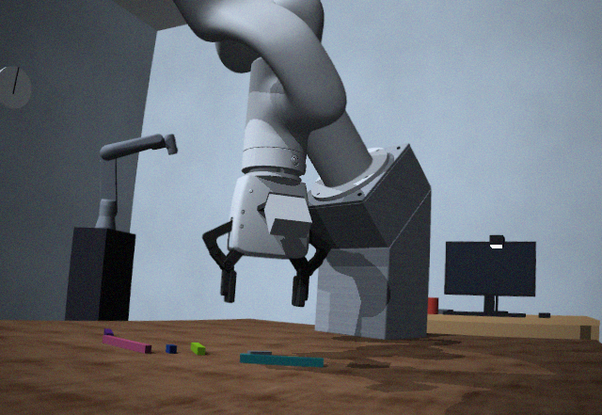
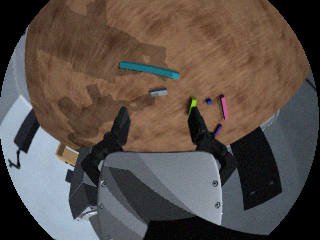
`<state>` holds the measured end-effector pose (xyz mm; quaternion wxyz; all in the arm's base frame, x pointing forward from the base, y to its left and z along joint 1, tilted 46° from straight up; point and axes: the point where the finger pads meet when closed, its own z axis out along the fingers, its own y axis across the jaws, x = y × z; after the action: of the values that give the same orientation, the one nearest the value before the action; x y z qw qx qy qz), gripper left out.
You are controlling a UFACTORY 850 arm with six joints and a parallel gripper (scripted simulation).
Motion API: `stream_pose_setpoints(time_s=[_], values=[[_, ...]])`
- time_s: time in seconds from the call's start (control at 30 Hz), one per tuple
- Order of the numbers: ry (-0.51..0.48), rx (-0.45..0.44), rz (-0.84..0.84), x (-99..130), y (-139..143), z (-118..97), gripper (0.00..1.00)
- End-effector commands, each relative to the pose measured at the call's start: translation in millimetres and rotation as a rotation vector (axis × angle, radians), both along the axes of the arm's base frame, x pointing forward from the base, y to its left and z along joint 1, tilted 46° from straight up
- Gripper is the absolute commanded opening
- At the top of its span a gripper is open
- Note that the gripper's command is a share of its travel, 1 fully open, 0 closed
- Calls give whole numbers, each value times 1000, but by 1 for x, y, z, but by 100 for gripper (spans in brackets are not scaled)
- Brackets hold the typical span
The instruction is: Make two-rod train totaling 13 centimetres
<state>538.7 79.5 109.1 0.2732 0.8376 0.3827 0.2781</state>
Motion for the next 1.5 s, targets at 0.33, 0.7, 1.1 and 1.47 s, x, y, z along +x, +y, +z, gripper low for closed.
stream_pose_setpoints(time_s=[0.33, 0.7, 1.1, 1.47], values=[[0, 0, 0, 0, 0, 0, 100], [0, 0, 0, 0, 0, 0, 100], [-11, 30, -30, 0, 0, 0, 100], [-80, 220, -226, -1, 0, 1, 100]])
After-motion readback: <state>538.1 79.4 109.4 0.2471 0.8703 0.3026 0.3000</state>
